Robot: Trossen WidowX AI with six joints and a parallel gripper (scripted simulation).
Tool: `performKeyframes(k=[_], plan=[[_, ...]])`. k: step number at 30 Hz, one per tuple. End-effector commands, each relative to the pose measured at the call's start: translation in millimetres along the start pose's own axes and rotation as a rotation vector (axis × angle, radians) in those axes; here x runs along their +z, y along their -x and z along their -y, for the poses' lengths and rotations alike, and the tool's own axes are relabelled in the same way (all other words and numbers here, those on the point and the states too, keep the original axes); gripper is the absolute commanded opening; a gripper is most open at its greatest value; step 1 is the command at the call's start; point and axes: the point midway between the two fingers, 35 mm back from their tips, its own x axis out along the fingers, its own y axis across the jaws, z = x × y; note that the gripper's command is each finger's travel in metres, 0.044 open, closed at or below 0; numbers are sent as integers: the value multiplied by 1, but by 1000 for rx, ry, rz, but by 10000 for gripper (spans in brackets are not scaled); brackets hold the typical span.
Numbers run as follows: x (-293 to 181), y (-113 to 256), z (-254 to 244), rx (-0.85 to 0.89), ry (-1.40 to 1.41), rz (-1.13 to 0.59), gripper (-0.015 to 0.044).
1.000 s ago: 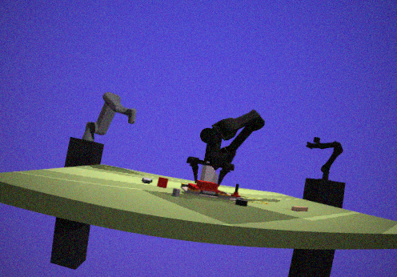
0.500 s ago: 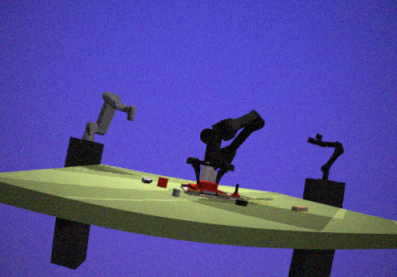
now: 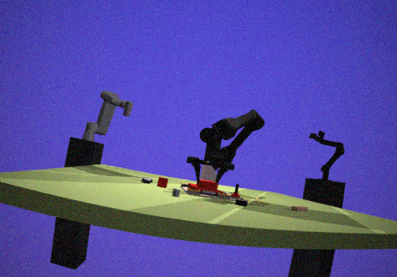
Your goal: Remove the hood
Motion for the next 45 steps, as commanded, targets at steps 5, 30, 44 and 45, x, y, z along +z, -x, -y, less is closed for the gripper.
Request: performKeyframes(k=[5,30,44,45], plan=[[1,6,0,-4,6,0,0],[0,22,0,-4,5,0,0],[1,67,1,-6,5,-1,0],[0,69,1,-6,5,-1,0]])
